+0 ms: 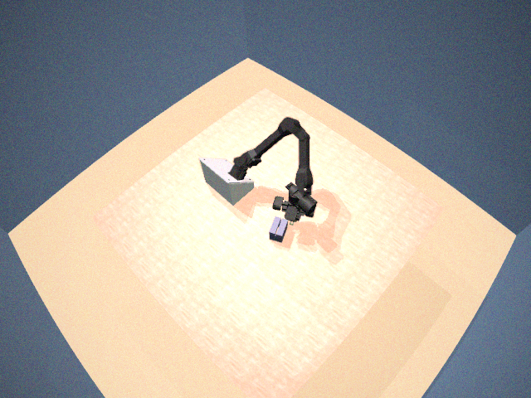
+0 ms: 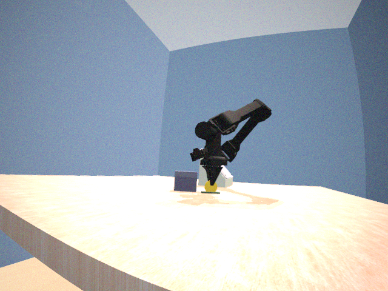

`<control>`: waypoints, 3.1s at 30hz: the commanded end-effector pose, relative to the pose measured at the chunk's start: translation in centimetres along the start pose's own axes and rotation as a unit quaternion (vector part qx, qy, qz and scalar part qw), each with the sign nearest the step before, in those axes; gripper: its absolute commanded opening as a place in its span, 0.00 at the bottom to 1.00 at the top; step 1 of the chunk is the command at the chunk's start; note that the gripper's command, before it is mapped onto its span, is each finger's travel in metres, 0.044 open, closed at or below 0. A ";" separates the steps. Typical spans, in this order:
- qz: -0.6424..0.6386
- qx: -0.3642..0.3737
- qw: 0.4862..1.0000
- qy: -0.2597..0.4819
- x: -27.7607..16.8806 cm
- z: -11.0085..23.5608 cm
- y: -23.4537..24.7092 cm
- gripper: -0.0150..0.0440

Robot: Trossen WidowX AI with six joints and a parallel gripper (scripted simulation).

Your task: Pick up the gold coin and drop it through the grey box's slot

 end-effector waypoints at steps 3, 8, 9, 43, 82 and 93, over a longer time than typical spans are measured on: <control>-0.004 0.000 1.000 0.002 0.0 -1.0 -0.1 0.53; -0.004 0.000 1.000 0.003 0.0 -1.8 -0.2 0.53; -0.004 0.000 1.000 0.003 -0.1 -1.9 -0.2 0.53; -0.004 0.000 1.000 -0.001 0.3 1.4 0.1 0.25; -0.040 0.000 0.999 0.000 0.4 7.4 -1.0 0.25; -0.038 0.000 0.999 -0.003 3.1 7.5 -1.1 0.25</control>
Point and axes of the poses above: the point midway between the two fingers, 35 mm back from their tips, its own z axis back along the fingers, its own y axis across the jaws, x = y × z, the point moved 2 cm from there along z, back along the fingers, and after that the axes turned 13 degrees about -z, right-handed, at the moved point
